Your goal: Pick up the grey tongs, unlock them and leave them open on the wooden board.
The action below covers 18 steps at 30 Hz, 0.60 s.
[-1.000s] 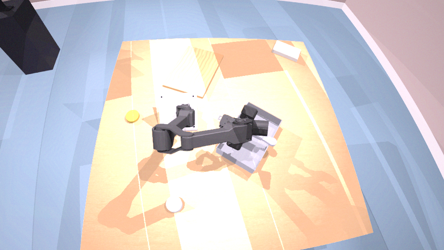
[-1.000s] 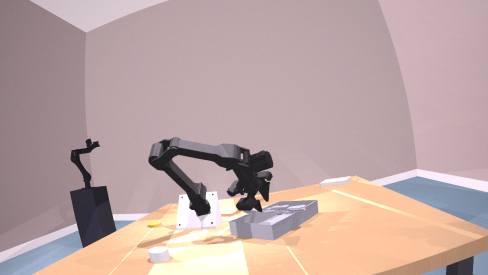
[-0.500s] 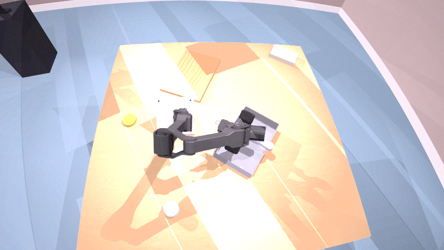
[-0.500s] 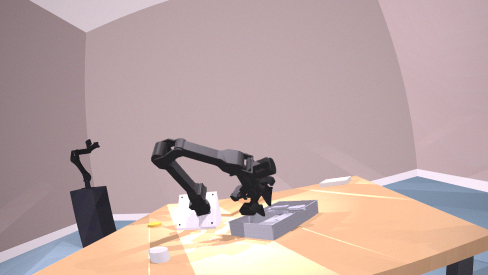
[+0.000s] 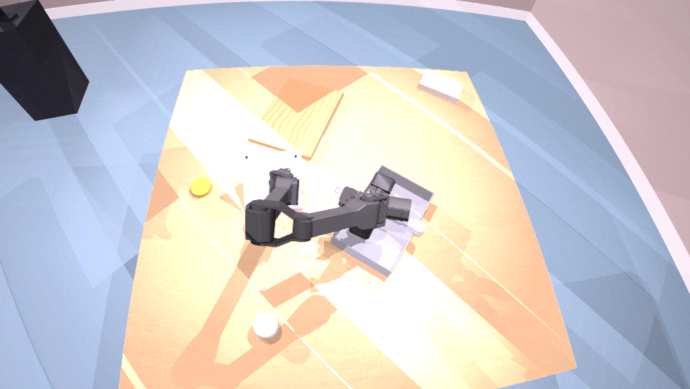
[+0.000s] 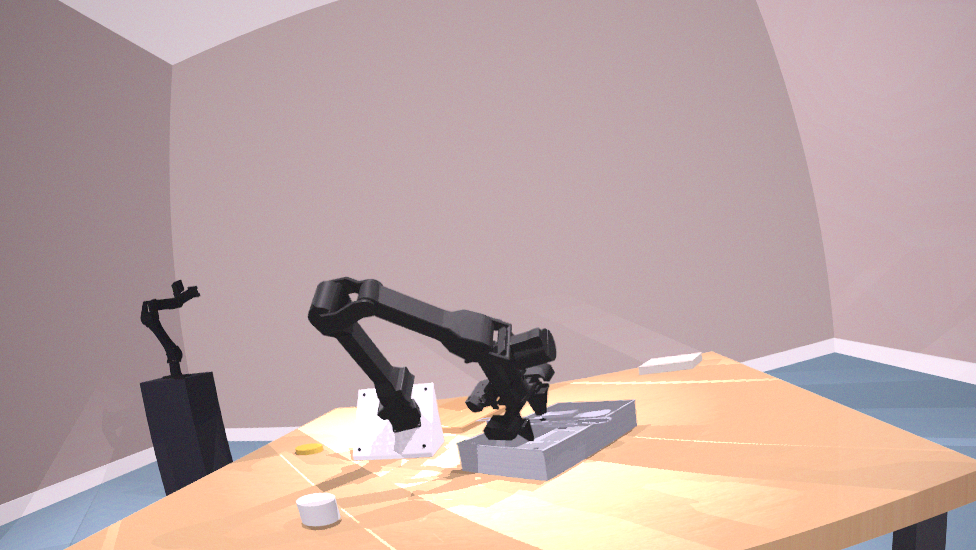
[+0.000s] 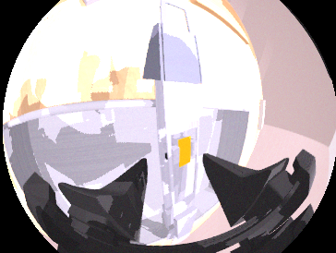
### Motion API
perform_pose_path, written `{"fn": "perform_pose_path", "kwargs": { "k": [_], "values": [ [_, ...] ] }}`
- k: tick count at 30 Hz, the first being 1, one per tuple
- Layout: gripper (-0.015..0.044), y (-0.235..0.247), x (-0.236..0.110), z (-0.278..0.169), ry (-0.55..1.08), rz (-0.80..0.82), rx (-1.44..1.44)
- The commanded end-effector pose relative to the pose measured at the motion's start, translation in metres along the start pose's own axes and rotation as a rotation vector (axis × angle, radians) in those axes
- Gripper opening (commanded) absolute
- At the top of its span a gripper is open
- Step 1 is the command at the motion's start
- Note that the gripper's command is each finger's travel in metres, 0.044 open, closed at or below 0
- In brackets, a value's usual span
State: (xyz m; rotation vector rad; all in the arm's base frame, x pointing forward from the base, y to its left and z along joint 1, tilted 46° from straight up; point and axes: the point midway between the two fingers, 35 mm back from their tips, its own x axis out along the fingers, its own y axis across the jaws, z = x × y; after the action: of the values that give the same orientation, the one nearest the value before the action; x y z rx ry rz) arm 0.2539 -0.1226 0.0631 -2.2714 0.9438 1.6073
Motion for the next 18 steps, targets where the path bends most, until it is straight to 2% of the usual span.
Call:
{"fn": "perform_pose_path", "kwargs": {
  "k": [1,3,10,18],
  "values": [
    [0.026,-0.0003,0.0078,0.0026,-0.008,-0.003,-0.005],
    [0.026,-0.0003,0.0081,0.0027,-0.008,-0.003,-0.005],
    [0.0076,0.0005,0.0036,0.0009,-0.002,0.001,0.0],
    [0.0023,0.0005,0.0036,0.0009,-0.002,0.001,0.0]
  ]
}}
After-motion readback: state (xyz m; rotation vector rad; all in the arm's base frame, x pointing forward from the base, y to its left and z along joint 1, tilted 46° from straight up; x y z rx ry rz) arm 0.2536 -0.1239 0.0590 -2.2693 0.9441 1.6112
